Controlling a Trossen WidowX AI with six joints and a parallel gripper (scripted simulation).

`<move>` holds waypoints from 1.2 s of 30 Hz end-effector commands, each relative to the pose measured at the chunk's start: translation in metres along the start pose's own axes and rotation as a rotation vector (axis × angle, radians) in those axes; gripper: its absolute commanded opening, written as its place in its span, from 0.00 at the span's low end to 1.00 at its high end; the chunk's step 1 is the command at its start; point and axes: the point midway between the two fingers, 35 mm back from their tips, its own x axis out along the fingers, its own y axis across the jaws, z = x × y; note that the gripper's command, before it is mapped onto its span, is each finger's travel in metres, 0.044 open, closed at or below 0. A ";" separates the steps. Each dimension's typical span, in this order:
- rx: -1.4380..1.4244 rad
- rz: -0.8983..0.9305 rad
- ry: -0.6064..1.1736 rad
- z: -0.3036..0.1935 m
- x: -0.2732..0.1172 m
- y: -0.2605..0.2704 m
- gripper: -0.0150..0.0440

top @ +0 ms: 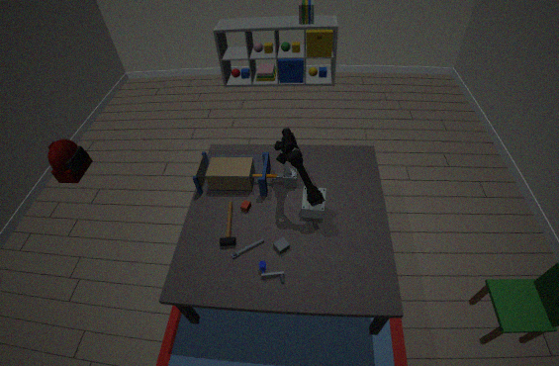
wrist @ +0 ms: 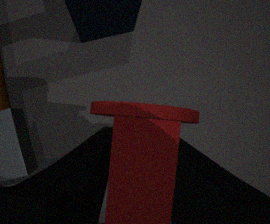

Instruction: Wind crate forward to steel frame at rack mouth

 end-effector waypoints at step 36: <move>-0.027 0.039 -0.005 0.024 0.013 0.058 0.25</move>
